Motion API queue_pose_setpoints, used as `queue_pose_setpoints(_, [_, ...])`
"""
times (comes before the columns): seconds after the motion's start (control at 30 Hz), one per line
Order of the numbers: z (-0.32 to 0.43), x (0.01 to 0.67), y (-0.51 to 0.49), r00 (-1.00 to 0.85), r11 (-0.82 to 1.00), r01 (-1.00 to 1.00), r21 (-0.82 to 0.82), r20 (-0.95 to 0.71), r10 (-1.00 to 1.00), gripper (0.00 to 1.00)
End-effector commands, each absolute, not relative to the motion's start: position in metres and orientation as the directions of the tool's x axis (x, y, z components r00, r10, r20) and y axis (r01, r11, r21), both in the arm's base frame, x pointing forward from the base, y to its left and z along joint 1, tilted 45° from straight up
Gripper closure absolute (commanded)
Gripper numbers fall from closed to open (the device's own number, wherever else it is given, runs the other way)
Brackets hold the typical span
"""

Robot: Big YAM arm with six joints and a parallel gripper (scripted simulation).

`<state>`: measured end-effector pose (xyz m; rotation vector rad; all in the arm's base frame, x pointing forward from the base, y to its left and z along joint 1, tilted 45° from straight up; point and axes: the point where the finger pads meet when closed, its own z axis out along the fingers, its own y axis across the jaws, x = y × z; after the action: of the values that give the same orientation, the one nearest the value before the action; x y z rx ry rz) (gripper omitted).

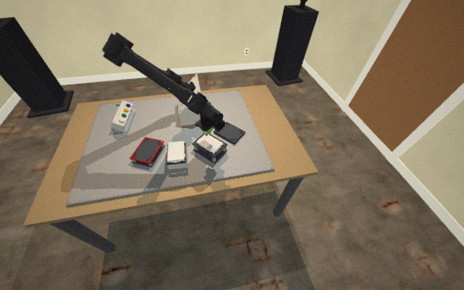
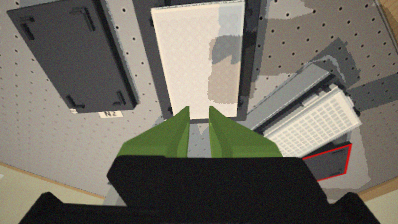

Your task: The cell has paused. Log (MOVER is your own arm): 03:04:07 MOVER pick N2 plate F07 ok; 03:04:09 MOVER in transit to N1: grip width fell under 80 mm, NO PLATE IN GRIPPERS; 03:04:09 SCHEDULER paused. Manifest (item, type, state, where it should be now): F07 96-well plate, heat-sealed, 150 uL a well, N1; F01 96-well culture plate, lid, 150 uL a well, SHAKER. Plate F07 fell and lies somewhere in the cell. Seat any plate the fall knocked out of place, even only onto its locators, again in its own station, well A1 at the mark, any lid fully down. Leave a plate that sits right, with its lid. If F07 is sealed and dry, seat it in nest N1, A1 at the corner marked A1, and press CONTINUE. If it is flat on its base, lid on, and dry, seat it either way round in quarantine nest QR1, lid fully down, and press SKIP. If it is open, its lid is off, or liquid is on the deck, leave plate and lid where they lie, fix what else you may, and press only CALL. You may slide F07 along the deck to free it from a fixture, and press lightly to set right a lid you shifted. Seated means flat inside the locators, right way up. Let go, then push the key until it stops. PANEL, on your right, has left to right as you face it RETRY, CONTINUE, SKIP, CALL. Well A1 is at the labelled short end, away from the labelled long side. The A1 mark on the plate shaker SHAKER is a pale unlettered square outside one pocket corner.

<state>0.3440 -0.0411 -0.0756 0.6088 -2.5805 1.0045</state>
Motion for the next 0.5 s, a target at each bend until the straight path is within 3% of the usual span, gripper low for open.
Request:
queue_pose_setpoints(0.0, [-0.057, 0.338, -0.026, -0.932, 0.695, -0.349, -0.629, 0.311, -0.186, 1.0])
queue_pose_setpoints(0.47, [-0.016, 0.298, -0.011, -0.994, 0.712, 0.041, -0.701, 0.044, 0.1, 1.0])
